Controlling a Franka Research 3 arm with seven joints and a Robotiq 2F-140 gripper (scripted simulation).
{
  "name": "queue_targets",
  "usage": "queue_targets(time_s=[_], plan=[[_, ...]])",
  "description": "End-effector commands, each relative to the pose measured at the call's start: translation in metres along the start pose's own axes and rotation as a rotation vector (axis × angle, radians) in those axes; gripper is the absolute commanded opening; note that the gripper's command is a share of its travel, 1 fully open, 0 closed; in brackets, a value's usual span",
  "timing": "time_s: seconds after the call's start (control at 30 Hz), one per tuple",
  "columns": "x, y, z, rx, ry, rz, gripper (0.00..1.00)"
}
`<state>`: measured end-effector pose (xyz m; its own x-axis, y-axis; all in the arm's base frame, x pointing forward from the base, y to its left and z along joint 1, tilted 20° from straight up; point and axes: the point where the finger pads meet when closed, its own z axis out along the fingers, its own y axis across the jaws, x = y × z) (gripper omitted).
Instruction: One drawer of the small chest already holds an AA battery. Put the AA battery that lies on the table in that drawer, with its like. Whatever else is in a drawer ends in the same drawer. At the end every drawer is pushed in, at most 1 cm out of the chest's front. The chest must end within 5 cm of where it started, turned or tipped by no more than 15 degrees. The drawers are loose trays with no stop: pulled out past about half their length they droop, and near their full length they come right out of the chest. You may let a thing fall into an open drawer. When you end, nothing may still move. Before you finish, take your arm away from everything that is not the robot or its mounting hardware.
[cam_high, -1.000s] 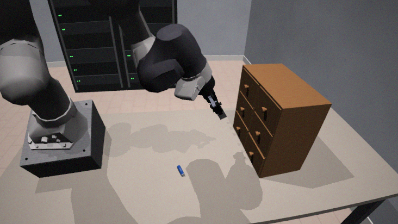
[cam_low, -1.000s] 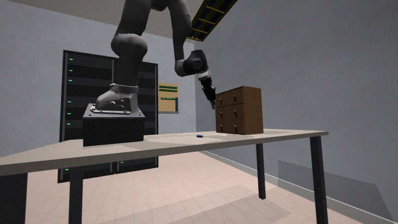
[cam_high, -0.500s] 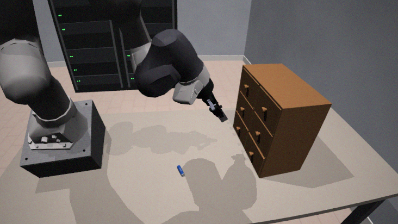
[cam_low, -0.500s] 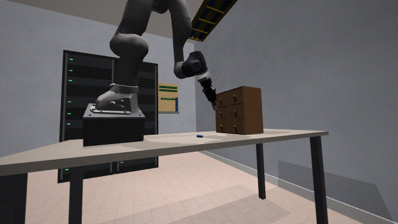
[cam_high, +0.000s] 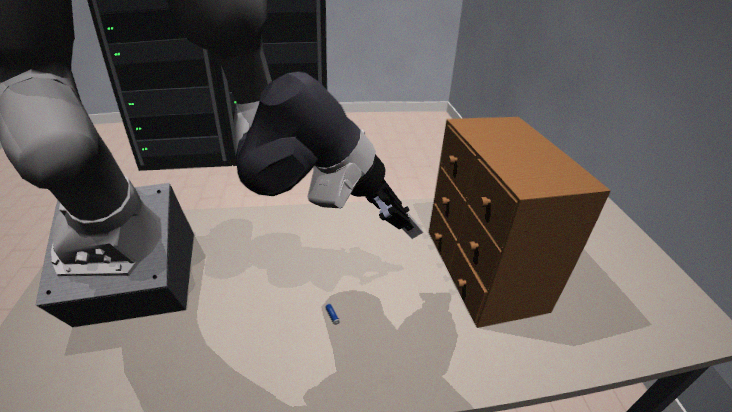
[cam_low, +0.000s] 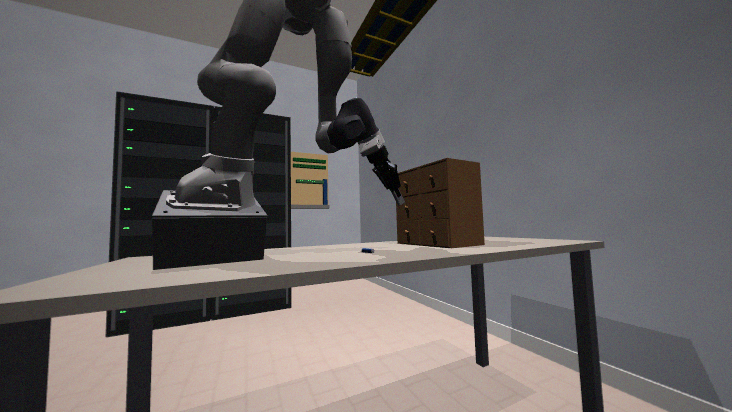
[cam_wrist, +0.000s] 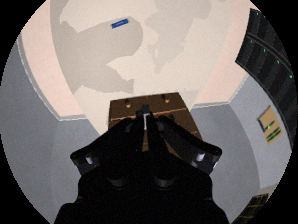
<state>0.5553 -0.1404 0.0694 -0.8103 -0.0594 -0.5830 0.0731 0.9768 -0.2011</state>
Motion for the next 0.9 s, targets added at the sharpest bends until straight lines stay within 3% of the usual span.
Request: queue_targets(time_s=[0.0, 0.1, 0.13, 0.33, 0.4, 0.43, 0.87], plan=[[-0.011, -0.016, -0.005, 0.056, -0.093, -0.034, 0.0], [-0.011, -0.016, -0.005, 0.056, -0.093, -0.034, 0.0], [-0.01, -0.025, -0.007, 0.084, -0.117, -0.042, 0.0], [-0.007, -0.043, -0.013, 0.143, -0.16, -0.062, 0.0], [-0.007, -0.044, -0.013, 0.146, -0.162, -0.064, 0.0], [-0.007, -0.044, -0.013, 0.146, -0.162, -0.064, 0.2], [-0.007, -0.044, -0.013, 0.146, -0.162, -0.064, 0.2]])
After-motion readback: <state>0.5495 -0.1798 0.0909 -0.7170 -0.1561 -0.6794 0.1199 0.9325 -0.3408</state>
